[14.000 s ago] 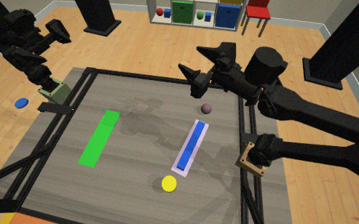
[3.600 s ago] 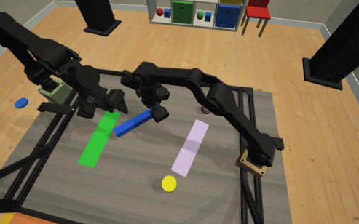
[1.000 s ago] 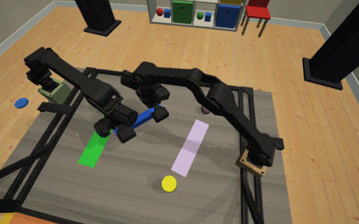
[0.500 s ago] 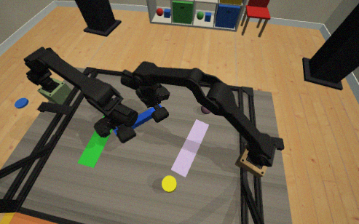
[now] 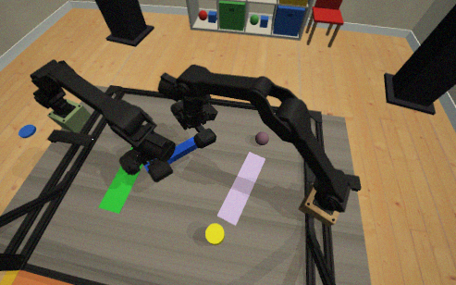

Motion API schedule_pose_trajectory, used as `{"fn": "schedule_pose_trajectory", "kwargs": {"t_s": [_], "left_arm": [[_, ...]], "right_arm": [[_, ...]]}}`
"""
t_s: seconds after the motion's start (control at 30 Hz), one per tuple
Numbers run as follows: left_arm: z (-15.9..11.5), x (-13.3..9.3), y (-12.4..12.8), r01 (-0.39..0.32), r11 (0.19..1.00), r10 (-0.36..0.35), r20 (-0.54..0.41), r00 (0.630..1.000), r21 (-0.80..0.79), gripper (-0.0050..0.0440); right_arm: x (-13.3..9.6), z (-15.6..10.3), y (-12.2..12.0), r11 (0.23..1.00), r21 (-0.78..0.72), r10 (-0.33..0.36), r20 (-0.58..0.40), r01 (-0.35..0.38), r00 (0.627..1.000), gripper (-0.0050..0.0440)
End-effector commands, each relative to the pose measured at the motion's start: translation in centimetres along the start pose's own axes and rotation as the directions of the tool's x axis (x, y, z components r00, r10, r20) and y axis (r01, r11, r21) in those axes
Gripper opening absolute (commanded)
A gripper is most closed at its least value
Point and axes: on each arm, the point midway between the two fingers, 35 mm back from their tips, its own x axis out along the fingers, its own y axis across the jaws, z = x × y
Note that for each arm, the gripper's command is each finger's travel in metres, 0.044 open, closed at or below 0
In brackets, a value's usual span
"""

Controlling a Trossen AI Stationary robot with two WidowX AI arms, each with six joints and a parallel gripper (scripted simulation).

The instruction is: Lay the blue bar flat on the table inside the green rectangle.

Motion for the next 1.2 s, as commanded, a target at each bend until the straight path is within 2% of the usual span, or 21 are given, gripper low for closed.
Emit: {"fn": "schedule_pose_trajectory", "kwargs": {"t_s": [0.0,0.07,0.13,0.27,0.43,0.63,0.7,0.93,1.17], "left_arm": [[0.0,0.0,0.0,0.000,1.000,0.000,0.000,1.000,0.003,0.0000],[0.0,0.0,0.0,0.000,1.000,0.000,0.000,1.000,0.003,0.0000],[0.0,0.0,0.0,0.000,1.000,0.000,0.000,1.000,0.003,0.0000],[0.0,0.0,0.0,0.000,1.000,0.000,0.000,1.000,0.003,0.0000],[0.0,0.0,0.0,0.000,1.000,0.000,0.000,1.000,0.003,0.0000],[0.0,0.0,0.0,0.000,1.000,0.000,0.000,1.000,0.003,0.0000],[0.0,0.0,0.0,0.000,1.000,0.000,0.000,1.000,0.003,0.0000],[0.0,0.0,0.0,0.000,1.000,0.000,0.000,1.000,0.003,0.0000],[0.0,0.0,0.0,0.000,1.000,0.000,0.000,1.000,0.003,0.0000]], "right_arm": [[-2.3,0.0,0.3,0.990,-0.110,0.081,-0.035,-0.085,0.996,0.0440],[-3.4,0.0,0.4,0.975,-0.177,0.130,-0.050,-0.137,0.990,0.0440],[-3.4,0.0,0.4,0.975,-0.177,0.130,-0.050,-0.137,0.990,0.0440],[-5.7,0.1,0.7,0.922,-0.305,0.225,-0.080,-0.239,0.971,0.0440],[-8.5,0.3,0.6,0.818,-0.452,0.342,-0.115,-0.356,0.933,0.0440],[-11.9,0.8,0.2,0.648,-0.604,0.474,-0.155,-0.463,0.867,0.0440],[-11.9,0.8,0.2,0.648,-0.604,0.474,-0.155,-0.463,0.867,0.0440],[-15.6,1.5,-0.8,0.410,-0.747,0.615,-0.197,-0.523,0.764,0.0440],[-19.1,2.4,-2.4,0.163,-0.851,0.736,-0.232,-0.499,0.636,0.0440]]}}
